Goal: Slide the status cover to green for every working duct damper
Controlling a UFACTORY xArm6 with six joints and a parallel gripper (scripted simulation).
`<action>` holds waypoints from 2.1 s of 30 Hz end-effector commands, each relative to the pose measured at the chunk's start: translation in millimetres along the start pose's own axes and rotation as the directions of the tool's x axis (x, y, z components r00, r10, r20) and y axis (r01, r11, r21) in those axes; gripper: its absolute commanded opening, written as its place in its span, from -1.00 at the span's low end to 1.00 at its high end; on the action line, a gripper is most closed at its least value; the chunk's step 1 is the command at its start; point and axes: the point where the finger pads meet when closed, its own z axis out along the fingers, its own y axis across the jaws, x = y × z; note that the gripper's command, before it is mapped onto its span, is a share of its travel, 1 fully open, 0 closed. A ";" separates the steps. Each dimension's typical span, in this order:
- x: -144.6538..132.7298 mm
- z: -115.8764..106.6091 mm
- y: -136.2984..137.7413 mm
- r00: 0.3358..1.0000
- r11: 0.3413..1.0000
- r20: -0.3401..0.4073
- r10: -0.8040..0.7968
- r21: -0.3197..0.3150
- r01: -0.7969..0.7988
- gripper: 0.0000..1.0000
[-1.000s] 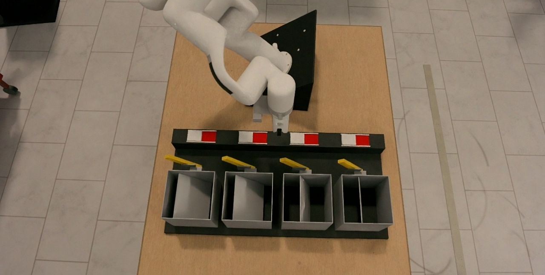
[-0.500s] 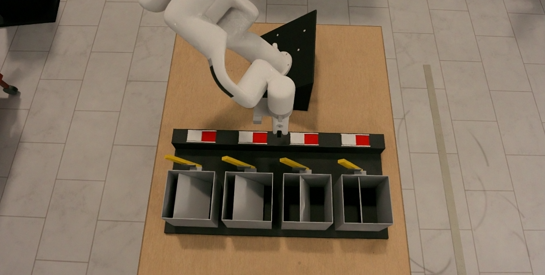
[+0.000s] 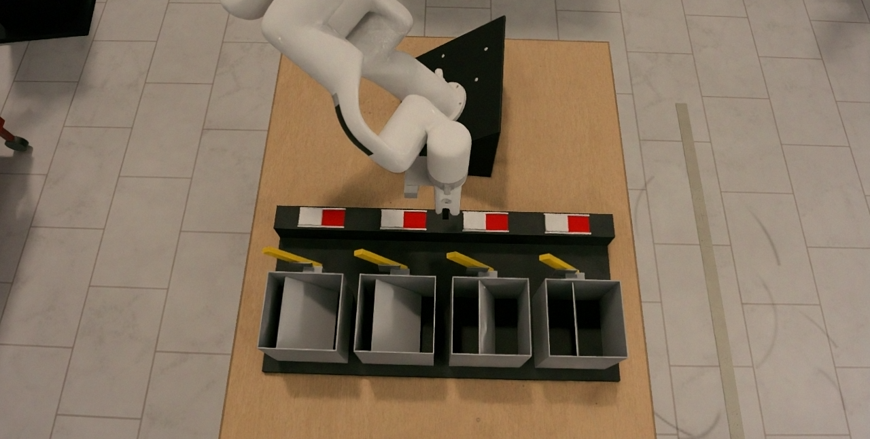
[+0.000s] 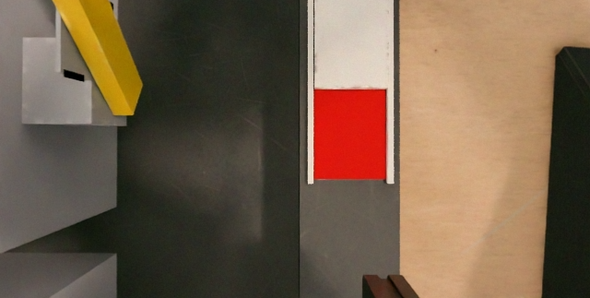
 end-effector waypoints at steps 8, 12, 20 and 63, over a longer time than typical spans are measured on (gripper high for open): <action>-0.4 -1.7 -1.1 1.000 1.000 0.002 0.001 0.003 -0.001 -1.00; -0.4 -1.9 -1.1 1.000 1.000 0.002 0.001 0.003 -0.001 -1.00; -0.4 -2.0 -1.1 1.000 1.000 0.002 0.001 0.003 -0.001 -1.00; 164.1 37.7 -0.6 1.000 1.000 0.002 0.001 0.003 -0.001 -1.00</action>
